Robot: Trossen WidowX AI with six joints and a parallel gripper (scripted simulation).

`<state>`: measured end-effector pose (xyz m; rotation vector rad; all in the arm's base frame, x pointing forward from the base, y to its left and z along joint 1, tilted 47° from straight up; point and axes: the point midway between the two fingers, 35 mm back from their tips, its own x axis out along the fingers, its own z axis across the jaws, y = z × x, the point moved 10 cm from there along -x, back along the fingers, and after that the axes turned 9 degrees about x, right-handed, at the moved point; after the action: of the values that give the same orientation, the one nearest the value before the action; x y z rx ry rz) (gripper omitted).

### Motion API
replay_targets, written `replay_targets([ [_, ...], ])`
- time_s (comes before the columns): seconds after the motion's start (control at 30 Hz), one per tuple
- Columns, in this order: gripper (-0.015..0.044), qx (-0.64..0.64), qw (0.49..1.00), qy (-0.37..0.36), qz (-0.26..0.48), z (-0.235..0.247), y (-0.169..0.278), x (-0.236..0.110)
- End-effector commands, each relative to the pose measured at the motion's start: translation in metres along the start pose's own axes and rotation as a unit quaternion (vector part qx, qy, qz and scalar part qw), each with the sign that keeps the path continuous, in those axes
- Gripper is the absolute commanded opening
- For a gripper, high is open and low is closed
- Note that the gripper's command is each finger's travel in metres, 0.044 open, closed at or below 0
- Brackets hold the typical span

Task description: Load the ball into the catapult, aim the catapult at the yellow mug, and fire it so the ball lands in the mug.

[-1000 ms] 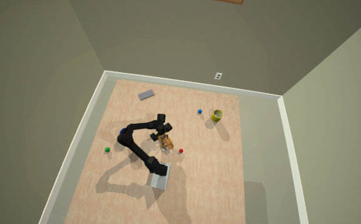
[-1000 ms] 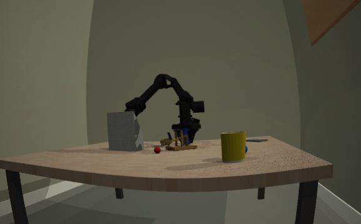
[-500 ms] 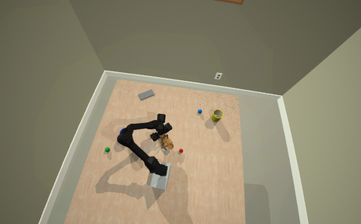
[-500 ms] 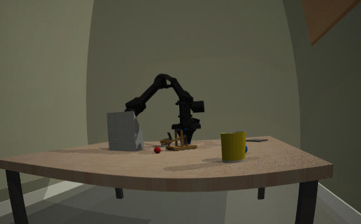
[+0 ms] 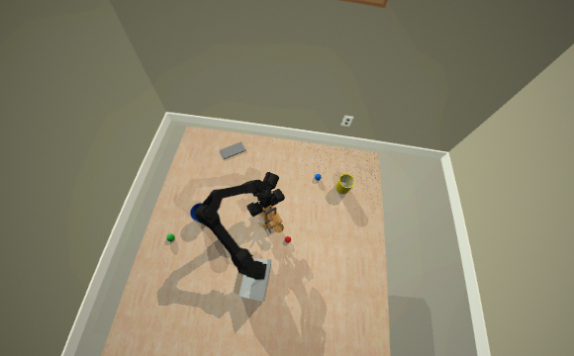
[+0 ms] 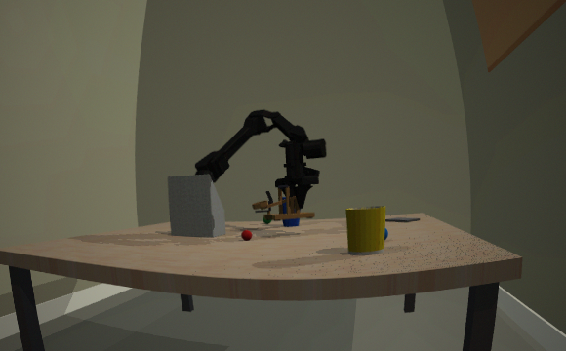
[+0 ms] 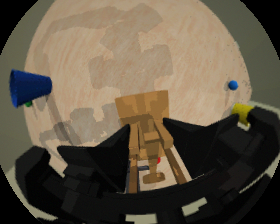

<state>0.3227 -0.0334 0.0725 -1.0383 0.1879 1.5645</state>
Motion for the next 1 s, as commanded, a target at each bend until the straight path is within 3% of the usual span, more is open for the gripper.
replay_targets([
  [0.0,0.0,0.063,0.998,0.012,0.006,-0.053,0.017,-0.006],
  [0.43,0.0,0.248,0.969,0.003,0.005,-0.212,0.13,0.001],
  [0.97,0.0,0.257,0.966,0.001,0.004,-0.228,0.141,0.01],
])
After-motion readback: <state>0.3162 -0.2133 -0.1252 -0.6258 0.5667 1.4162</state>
